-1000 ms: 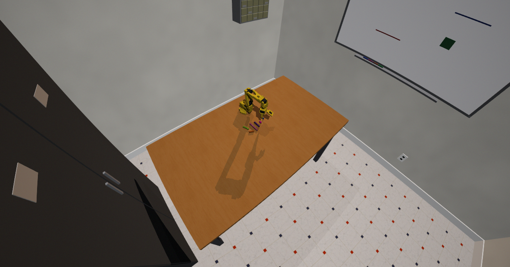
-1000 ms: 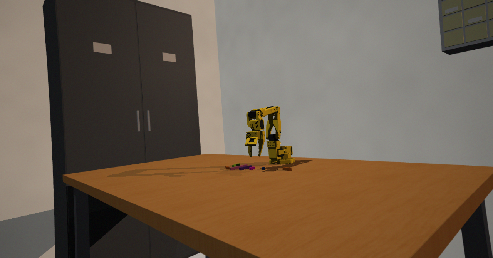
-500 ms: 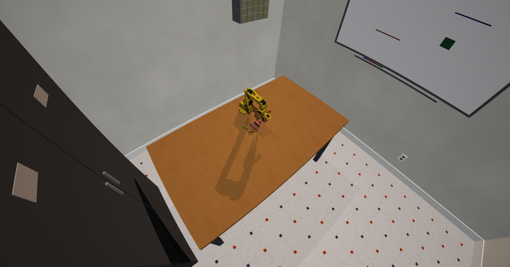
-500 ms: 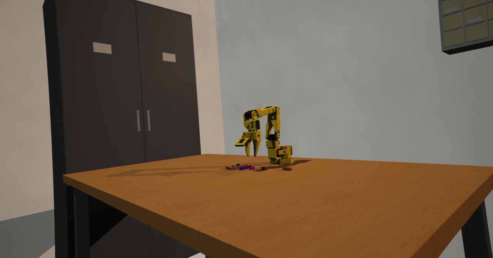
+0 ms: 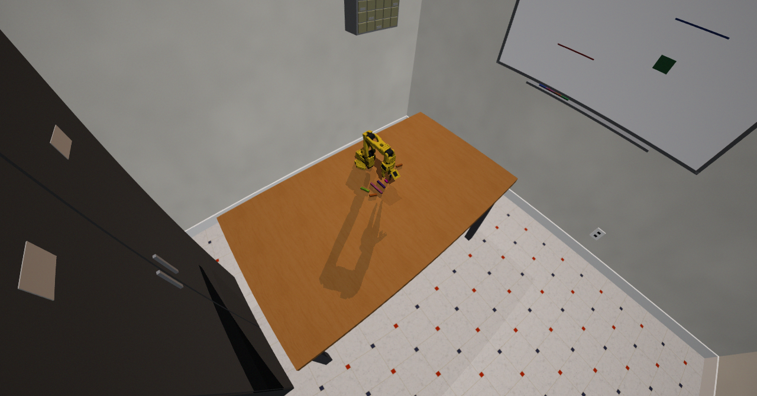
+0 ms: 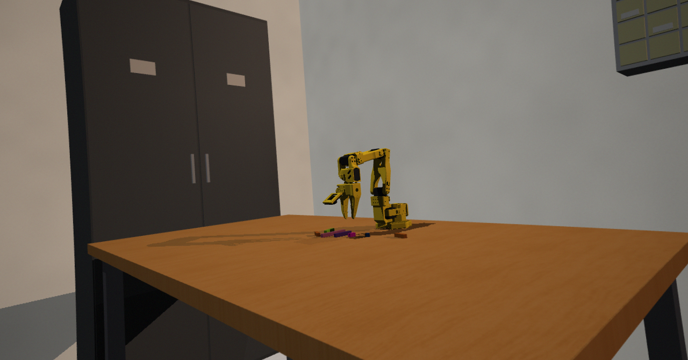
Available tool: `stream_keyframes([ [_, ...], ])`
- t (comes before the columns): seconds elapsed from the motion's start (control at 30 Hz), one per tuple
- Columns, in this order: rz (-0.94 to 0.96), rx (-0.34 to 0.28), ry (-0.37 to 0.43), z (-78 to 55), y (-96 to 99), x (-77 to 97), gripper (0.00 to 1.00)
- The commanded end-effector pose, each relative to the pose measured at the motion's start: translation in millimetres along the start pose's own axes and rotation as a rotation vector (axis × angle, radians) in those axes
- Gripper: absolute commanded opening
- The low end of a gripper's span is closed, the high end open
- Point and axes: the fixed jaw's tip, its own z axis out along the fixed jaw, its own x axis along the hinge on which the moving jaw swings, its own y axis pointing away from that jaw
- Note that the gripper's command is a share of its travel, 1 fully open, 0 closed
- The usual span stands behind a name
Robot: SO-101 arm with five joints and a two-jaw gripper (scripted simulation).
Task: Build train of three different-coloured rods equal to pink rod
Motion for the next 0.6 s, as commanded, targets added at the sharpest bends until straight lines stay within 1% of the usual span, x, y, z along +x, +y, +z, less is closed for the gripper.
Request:
stream_keyframes([
  [0.0, 0.019, -0.013, -0.092, -13.8, 0.3, -11.3, 0.19],
  [0.47, 0.019, -0.013, -0.092, -13.8, 0.3, -11.3, 0.19],
  [0.5, 0.020, -0.014, -0.101, -16.8, 0.4, -12.4, 0.19],
  [0.57, 0.020, -0.014, -0.101, -16.8, 0.4, -12.4, 0.19],
])
